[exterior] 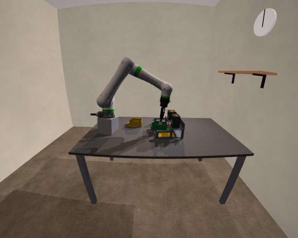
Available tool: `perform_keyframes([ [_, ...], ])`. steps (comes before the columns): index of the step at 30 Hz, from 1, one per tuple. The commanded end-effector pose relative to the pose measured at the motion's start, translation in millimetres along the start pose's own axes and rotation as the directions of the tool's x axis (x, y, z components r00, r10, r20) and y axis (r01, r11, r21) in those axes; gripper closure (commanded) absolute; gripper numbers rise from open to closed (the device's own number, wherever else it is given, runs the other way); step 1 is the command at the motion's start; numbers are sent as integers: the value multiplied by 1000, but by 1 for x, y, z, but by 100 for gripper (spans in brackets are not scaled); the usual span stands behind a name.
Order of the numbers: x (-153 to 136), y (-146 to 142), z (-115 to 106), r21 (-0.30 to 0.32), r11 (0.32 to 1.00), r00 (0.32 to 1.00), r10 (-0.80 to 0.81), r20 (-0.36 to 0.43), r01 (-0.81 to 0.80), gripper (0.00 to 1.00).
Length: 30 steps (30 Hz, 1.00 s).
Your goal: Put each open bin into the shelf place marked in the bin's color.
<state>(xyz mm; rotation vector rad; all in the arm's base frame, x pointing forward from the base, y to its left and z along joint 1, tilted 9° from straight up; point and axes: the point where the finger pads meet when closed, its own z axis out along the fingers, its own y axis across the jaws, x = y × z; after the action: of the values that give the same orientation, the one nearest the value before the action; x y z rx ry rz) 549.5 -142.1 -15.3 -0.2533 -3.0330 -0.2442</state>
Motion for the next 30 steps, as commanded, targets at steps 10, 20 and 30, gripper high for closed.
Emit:
perform_keyframes([
  [10, 3, 0, -22, 0, 1000, 1000, 0, 0, 0, 94],
  [20, 5, 0, -36, 0, 1000, 1000, 0, 0, 0, 94],
  [30, 7, 0, -51, 0, 1000, 1000, 0, 0, 0, 94],
])
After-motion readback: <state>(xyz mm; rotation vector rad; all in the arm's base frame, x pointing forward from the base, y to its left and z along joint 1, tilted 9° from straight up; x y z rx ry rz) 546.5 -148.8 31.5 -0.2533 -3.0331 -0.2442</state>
